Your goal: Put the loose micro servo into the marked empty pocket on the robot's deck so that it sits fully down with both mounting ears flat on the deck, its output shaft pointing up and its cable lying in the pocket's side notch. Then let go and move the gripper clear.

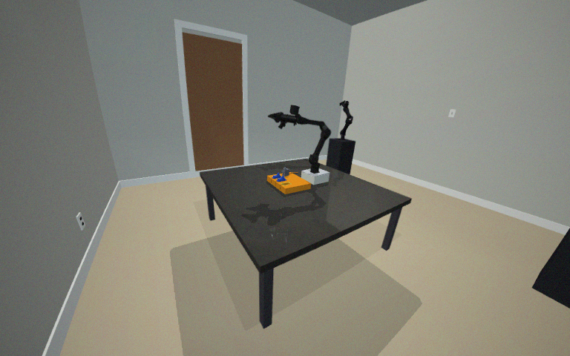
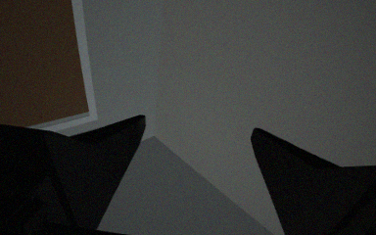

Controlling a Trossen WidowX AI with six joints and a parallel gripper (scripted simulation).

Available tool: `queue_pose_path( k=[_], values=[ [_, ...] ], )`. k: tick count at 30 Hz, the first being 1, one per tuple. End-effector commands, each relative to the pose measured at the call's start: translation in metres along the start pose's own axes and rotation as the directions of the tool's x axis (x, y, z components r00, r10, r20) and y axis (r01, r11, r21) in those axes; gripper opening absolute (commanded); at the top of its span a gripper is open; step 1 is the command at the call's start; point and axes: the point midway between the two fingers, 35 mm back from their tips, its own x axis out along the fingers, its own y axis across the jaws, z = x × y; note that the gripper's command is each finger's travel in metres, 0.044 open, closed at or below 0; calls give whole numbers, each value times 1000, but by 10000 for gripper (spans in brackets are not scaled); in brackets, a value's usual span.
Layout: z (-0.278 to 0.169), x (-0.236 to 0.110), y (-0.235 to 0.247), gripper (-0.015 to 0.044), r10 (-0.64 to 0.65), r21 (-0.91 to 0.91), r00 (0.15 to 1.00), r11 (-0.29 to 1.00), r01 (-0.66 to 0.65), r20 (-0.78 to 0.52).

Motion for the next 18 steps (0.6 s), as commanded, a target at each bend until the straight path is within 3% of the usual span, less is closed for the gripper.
queue_pose_path(
  k=[1, 18],
  values=[
    [1, 0, 0, 426, 0, -5, 1000, 1000, 0, 2],
    [53, 9, -7, 440, -35, -475, 984, 873, 115, 174]
  ],
)
